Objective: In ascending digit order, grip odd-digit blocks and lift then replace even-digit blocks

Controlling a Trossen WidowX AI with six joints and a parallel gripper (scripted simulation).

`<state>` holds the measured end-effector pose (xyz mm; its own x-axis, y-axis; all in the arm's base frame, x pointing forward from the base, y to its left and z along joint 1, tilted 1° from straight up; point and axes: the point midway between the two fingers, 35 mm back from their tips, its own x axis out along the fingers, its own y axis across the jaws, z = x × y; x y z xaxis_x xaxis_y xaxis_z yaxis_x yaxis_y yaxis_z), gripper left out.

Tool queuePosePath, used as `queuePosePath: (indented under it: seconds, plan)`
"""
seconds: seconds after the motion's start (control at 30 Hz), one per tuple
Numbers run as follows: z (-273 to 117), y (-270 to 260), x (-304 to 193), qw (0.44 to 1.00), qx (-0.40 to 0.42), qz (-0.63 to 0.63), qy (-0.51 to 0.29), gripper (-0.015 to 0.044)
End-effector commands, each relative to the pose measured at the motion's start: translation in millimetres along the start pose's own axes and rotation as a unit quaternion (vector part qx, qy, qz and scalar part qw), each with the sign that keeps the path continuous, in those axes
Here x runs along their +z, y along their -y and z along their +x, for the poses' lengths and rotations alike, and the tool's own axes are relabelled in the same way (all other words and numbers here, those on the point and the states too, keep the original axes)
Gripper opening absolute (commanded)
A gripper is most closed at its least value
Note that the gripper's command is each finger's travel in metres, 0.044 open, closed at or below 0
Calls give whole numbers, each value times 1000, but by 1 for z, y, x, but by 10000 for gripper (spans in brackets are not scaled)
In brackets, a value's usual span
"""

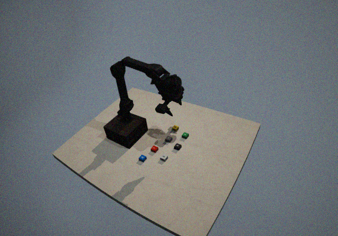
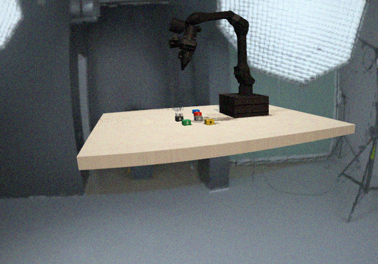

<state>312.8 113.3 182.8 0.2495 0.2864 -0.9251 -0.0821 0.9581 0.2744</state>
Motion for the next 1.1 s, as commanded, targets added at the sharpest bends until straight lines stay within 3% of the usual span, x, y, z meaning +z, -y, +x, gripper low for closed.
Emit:
queuePosePath:
  seconds: [0.0, 0.37, 1.07]
  plan:
    - [14, 71, 0, 998, -54, -20, -16, 400]
    - [31, 250, -81, 981, -126, -68, -131, 400]
    - [31, 252, -83, 981, -126, -69, -133, 400]
